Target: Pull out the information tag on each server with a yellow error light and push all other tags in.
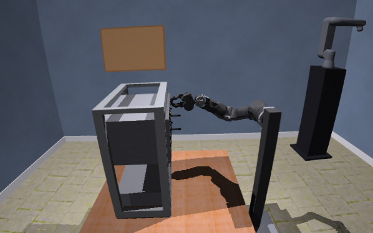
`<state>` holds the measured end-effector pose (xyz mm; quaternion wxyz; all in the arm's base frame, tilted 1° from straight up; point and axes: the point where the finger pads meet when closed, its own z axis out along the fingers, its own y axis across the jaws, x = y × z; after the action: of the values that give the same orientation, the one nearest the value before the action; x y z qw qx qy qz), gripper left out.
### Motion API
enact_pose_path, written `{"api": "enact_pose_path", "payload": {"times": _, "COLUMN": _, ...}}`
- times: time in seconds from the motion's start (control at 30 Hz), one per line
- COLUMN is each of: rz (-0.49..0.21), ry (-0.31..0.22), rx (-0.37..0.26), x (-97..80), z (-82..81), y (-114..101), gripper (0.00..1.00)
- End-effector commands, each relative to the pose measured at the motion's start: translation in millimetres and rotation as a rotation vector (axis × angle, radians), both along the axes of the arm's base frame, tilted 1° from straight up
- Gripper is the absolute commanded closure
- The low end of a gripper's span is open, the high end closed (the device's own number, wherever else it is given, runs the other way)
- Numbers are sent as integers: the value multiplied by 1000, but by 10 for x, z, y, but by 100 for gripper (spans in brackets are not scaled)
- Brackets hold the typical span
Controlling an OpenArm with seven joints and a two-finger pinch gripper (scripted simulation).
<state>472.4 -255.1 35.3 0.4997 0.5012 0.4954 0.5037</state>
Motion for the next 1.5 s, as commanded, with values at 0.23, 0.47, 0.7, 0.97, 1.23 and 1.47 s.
{"api": "enact_pose_path", "payload": {"times": 0.23, "rz": 6, "ry": -3, "rx": 3, "x": -109, "z": 16, "y": 12, "gripper": 100}}
{"api": "enact_pose_path", "payload": {"times": 0.47, "rz": 6, "ry": -3, "rx": 3, "x": -109, "z": 15, "y": 11, "gripper": 100}}
{"api": "enact_pose_path", "payload": {"times": 0.7, "rz": 6, "ry": -3, "rx": 3, "x": -204, "z": 17, "y": 11, "gripper": 100}}
{"api": "enact_pose_path", "payload": {"times": 0.97, "rz": 5, "ry": -2, "rx": 3, "x": -227, "z": 14, "y": 7, "gripper": 100}}
{"api": "enact_pose_path", "payload": {"times": 1.23, "rz": 6, "ry": -3, "rx": 3, "x": -324, "z": 17, "y": 9, "gripper": 100}}
{"api": "enact_pose_path", "payload": {"times": 1.47, "rz": 5, "ry": -3, "rx": 3, "x": -348, "z": 15, "y": 6, "gripper": 100}}
